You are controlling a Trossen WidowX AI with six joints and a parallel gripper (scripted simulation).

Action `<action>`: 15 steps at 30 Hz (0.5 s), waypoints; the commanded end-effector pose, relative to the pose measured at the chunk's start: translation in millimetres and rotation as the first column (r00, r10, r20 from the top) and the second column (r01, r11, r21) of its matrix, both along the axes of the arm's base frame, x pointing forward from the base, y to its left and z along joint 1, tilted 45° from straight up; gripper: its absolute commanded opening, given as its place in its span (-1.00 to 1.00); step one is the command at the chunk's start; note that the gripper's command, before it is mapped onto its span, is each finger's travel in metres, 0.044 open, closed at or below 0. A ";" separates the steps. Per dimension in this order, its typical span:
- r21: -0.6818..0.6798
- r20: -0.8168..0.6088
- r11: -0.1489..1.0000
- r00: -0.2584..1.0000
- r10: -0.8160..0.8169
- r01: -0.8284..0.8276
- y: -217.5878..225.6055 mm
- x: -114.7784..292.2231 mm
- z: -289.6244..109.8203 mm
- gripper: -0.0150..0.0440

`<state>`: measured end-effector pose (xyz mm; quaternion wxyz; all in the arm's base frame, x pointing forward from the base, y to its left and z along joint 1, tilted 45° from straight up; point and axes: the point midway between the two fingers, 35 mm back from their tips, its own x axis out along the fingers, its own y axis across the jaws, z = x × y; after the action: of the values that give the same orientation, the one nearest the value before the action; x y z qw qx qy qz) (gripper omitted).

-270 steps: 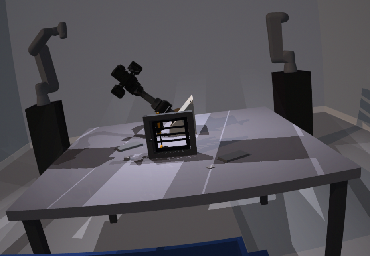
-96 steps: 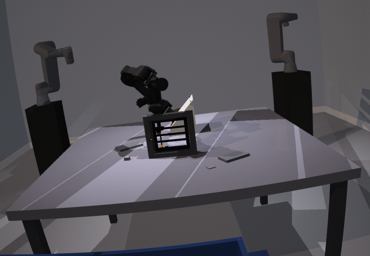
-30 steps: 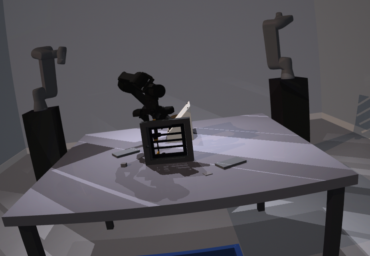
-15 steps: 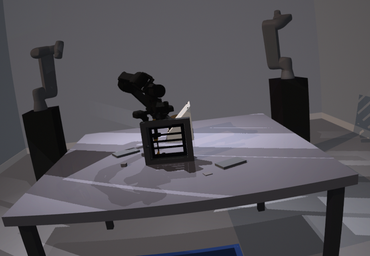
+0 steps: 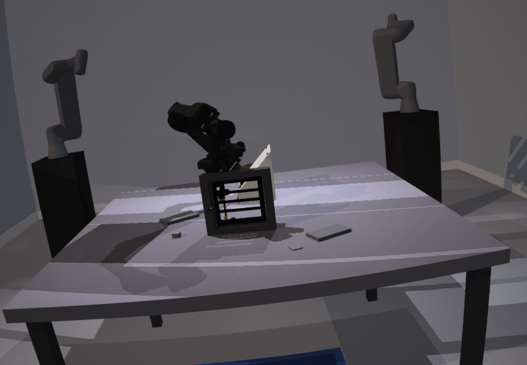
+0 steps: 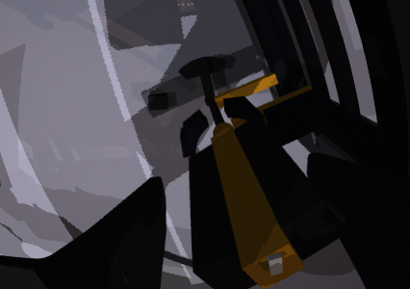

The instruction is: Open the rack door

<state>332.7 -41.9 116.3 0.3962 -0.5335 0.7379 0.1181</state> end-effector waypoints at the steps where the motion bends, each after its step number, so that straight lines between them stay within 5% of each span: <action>1: 0.030 -0.125 0.991 0.983 0.134 -0.131 -0.2 0.8 -0.6 0.49; 7: 0.099 -0.292 0.948 0.902 0.318 -0.302 -0.2 0.8 -0.6 0.49; 15: 0.102 -0.296 0.946 0.899 0.324 -0.307 -0.2 0.8 -0.6 0.42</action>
<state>333.1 -42.0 116.0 0.2683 -0.6086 0.6927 0.2790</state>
